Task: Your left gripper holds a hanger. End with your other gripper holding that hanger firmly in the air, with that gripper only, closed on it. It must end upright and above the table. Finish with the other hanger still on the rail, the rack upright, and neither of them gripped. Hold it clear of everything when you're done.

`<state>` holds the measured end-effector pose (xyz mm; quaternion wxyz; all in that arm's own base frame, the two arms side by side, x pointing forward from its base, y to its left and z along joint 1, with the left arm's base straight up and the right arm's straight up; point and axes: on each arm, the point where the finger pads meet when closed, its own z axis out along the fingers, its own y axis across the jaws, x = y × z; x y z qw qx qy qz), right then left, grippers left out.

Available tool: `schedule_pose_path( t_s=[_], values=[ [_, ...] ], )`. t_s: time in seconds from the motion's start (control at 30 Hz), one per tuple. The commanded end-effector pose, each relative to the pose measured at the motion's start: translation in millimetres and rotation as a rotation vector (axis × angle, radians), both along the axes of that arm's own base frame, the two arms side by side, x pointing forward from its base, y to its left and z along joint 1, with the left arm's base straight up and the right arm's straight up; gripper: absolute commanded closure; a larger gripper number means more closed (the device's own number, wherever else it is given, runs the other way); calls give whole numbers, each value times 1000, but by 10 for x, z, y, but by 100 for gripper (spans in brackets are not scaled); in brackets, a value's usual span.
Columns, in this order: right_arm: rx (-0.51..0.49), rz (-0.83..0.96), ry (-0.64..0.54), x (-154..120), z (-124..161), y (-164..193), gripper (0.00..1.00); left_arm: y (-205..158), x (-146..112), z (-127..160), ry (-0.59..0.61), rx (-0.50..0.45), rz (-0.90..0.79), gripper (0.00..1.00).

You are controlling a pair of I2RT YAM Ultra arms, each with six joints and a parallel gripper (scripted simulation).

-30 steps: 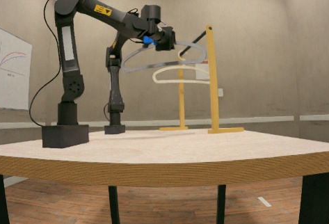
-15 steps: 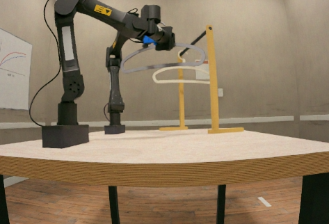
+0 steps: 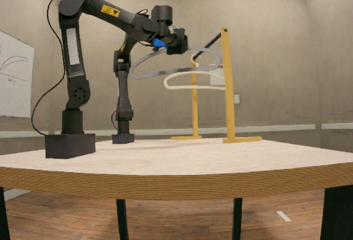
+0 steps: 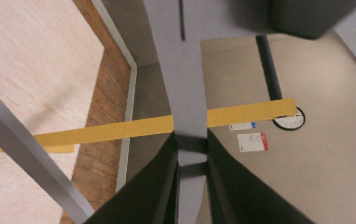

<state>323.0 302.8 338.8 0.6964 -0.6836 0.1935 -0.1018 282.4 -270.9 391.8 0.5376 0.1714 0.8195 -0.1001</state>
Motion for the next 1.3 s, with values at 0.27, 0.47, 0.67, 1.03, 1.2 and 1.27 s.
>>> schedule_pose_path(
  t_s=[0.27, 0.47, 0.67, 1.03, 1.2, 1.27],
  values=[
    [21, 3, -30, -13, 197, 17, 100, 171, -327, 261, -17, -31, 7, 56],
    [21, 3, -30, -13, 197, 17, 100, 279, -573, 368, -15, -31, 7, 56],
    [21, 3, -30, -13, 197, 17, 100, 380, -864, 475, -10, -22, 6, 56],
    [21, 3, -30, -13, 197, 17, 100, 425, -1025, 530, -9, -12, 6, 56],
    [21, 3, -30, -13, 197, 17, 100, 425, -1025, 530, -9, -12, 6, 56],
    [21, 3, -30, -13, 197, 17, 100, 425, -1025, 530, -9, -12, 6, 56]
  ],
)
